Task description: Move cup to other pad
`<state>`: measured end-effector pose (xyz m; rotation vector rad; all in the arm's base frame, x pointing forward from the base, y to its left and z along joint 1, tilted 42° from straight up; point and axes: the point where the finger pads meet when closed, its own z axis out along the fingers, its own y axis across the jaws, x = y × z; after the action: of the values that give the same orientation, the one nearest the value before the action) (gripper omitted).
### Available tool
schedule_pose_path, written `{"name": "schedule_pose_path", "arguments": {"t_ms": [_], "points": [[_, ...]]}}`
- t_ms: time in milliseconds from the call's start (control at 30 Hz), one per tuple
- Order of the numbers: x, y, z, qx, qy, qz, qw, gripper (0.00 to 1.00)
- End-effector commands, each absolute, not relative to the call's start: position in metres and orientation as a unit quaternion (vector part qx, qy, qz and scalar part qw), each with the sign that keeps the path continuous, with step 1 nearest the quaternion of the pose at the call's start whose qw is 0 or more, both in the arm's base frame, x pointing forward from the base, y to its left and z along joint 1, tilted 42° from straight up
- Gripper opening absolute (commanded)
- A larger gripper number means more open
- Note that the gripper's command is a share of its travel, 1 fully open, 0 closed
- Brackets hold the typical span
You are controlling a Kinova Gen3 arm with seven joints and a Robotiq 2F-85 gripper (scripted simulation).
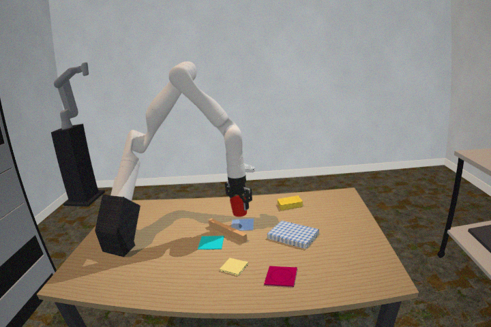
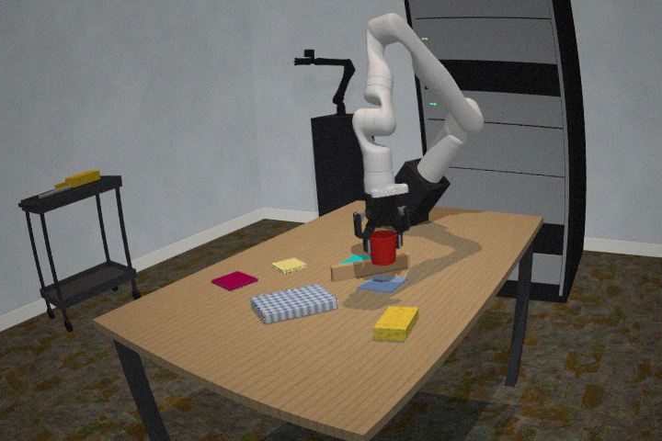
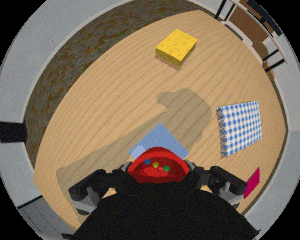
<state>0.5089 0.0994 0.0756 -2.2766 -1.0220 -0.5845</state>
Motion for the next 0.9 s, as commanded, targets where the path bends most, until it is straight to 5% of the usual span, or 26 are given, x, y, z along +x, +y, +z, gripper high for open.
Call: {"name": "schedule_pose_path", "arguments": {"t_ms": [0, 867], "points": [[0.507, 0.098, 0.076, -0.850, -0.384, -0.221, 0.285, 0.83], [0.463, 0.056, 0.029, -0.848, -0.388, -0.224, 0.282, 0.83]]}}
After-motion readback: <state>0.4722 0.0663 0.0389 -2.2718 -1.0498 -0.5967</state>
